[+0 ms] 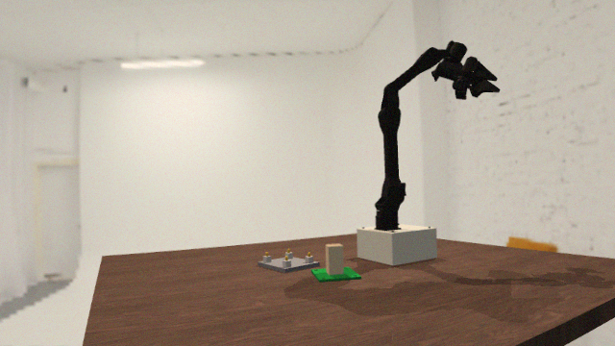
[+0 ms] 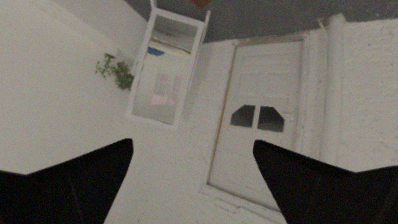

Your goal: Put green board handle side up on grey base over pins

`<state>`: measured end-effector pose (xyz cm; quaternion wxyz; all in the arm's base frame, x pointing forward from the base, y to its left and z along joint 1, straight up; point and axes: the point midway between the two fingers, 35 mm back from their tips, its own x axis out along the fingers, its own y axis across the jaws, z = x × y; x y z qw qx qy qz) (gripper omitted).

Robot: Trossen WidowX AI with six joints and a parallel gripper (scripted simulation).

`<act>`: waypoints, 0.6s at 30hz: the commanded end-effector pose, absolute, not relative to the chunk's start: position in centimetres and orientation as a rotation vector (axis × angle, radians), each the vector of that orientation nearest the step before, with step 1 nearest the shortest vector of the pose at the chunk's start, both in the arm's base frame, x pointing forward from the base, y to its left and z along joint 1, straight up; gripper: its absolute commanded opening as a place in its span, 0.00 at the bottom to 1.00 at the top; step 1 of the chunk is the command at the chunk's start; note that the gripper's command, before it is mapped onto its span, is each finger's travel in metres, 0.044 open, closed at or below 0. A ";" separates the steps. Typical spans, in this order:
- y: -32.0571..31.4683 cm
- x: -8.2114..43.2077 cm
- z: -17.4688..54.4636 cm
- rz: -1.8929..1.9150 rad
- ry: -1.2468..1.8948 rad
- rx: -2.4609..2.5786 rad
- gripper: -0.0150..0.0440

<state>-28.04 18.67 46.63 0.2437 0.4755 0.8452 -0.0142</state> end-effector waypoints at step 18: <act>32.5 -14.5 36.2 -1.416 1.665 2.223 1.00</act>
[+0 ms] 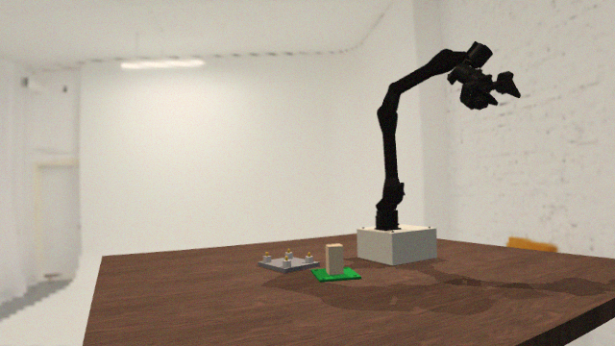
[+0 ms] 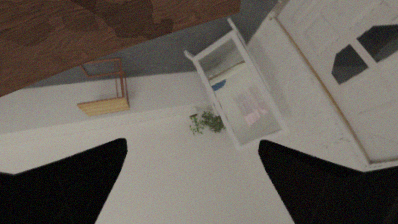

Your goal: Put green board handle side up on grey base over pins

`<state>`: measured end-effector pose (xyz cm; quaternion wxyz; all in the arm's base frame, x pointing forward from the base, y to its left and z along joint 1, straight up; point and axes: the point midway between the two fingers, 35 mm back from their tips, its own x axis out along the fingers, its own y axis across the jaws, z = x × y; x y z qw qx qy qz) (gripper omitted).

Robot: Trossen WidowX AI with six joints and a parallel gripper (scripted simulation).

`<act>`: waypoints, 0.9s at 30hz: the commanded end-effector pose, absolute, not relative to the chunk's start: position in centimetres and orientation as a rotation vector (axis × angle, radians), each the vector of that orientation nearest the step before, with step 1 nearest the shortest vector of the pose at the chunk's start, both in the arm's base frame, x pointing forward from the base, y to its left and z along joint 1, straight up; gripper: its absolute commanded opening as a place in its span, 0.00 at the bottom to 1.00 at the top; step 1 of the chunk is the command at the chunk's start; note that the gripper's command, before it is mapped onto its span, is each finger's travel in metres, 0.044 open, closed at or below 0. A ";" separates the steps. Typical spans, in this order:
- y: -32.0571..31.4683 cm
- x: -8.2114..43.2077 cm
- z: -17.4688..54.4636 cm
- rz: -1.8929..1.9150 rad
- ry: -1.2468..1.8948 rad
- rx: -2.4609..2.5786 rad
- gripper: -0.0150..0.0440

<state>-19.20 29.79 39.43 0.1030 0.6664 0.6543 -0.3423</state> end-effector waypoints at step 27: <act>32.1 12.0 22.5 -2.693 -0.966 3.113 1.00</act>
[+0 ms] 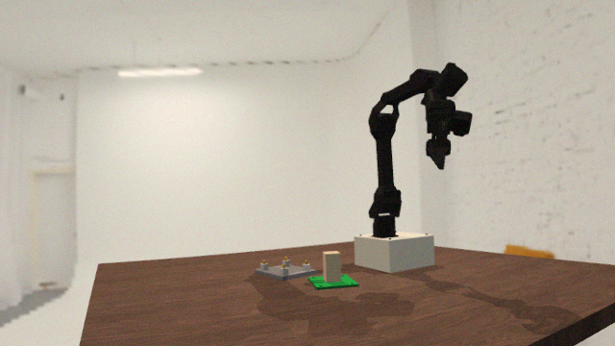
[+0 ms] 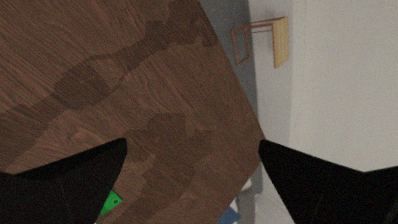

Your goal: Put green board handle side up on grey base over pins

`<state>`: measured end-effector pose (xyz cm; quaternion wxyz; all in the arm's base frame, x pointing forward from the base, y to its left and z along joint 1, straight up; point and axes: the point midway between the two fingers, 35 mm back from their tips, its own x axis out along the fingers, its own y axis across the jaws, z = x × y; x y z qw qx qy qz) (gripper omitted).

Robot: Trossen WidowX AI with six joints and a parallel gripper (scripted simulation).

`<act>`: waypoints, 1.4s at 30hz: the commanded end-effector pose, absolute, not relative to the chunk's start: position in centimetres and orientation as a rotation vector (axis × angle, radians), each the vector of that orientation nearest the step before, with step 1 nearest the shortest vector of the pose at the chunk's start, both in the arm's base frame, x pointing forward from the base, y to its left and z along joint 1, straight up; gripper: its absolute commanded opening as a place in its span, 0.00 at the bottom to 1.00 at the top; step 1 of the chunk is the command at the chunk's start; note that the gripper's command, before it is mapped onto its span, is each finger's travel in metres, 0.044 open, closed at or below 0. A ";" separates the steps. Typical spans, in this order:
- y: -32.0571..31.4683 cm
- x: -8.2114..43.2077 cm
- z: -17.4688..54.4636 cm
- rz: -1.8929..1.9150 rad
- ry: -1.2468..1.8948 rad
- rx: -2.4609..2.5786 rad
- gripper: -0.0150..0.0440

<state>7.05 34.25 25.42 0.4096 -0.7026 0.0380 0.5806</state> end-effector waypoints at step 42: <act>9.9 24.9 9.1 -0.190 1.541 0.215 1.00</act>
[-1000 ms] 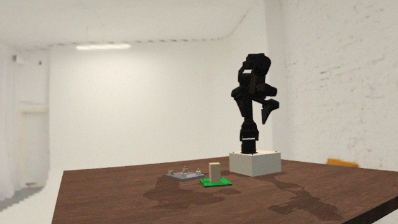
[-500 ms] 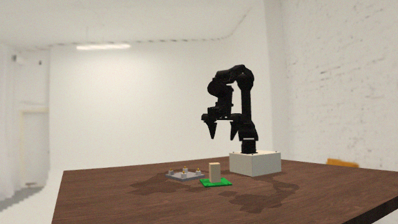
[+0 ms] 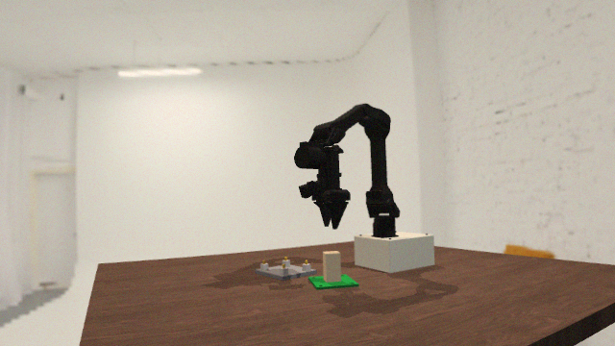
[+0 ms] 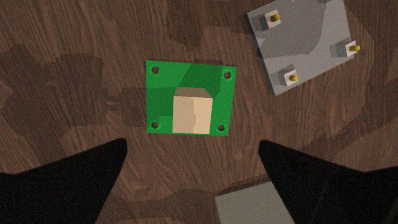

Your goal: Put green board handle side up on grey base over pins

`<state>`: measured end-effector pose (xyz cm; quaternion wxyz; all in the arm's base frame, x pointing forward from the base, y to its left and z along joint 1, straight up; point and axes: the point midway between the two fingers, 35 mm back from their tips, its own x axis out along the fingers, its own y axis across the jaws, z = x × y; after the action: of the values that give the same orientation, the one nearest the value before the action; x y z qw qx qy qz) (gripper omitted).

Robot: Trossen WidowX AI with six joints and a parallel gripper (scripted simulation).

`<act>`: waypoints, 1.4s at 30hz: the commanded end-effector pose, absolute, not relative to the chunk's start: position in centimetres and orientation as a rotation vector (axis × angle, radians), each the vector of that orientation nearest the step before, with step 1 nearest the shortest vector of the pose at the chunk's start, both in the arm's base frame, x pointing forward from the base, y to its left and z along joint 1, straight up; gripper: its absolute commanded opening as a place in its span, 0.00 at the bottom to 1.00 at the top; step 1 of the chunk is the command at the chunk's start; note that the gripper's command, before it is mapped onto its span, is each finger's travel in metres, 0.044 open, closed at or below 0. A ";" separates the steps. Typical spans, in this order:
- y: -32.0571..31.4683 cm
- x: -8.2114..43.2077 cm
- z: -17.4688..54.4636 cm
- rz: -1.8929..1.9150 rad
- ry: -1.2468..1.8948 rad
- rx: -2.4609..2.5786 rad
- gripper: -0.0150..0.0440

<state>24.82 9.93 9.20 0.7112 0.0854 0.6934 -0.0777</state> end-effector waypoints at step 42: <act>10.0 25.3 0.3 -0.190 1.541 0.215 1.00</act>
<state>25.39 10.00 0.97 0.7103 0.0942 0.6924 -0.0848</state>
